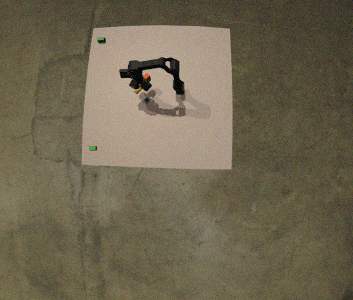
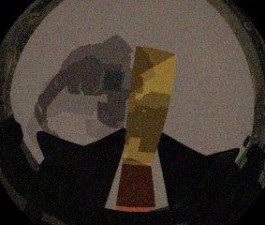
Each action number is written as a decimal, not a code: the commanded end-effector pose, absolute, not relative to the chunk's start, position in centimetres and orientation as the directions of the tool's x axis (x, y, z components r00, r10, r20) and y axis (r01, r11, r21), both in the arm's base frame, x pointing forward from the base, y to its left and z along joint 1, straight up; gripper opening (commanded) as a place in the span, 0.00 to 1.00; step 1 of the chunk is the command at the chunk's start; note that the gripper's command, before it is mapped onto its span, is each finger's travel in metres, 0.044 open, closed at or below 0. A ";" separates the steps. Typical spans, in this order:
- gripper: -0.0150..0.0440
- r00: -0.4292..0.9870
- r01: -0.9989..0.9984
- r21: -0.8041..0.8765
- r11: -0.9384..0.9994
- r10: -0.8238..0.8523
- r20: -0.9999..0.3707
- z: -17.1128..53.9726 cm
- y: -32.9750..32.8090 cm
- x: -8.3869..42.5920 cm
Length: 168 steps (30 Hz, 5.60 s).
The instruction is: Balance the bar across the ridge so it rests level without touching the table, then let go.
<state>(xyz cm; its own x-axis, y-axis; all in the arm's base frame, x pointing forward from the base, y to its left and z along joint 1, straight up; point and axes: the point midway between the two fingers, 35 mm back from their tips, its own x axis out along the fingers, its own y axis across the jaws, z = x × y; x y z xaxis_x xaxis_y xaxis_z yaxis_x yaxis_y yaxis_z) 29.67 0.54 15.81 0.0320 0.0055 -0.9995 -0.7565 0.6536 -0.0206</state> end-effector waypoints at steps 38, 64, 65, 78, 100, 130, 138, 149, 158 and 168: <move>0.25 0.028 -0.699 -0.028 -0.715 0.012 -1.000 15.9 10.8 26.5; 0.25 0.028 -0.697 -0.028 -0.717 0.011 -1.000 12.0 10.7 26.3; 0.25 0.028 -0.696 -0.028 -0.717 0.011 -1.000 11.9 10.6 26.3; 0.25 0.028 -0.696 -0.028 -0.717 0.011 -1.000 11.6 10.6 26.3; 0.25 0.028 -0.696 -0.028 -0.717 0.011 -1.000 11.5 10.6 26.3; 0.25 0.028 -0.696 -0.028 -0.717 0.011 -1.000 11.2 10.6 26.3; 0.25 0.028 -0.696 -0.028 -0.717 0.011 -1.000 11.1 10.6 26.3; 0.25 0.028 -0.696 -0.028 -0.717 0.011 -1.000 11.1 10.6 26.3; 0.25 0.028 -0.696 -0.028 -0.717 0.011 -1.000 11.0 10.6 26.3; 0.25 0.028 -0.696 -0.028 -0.717 0.011 -1.000 10.9 10.6 26.3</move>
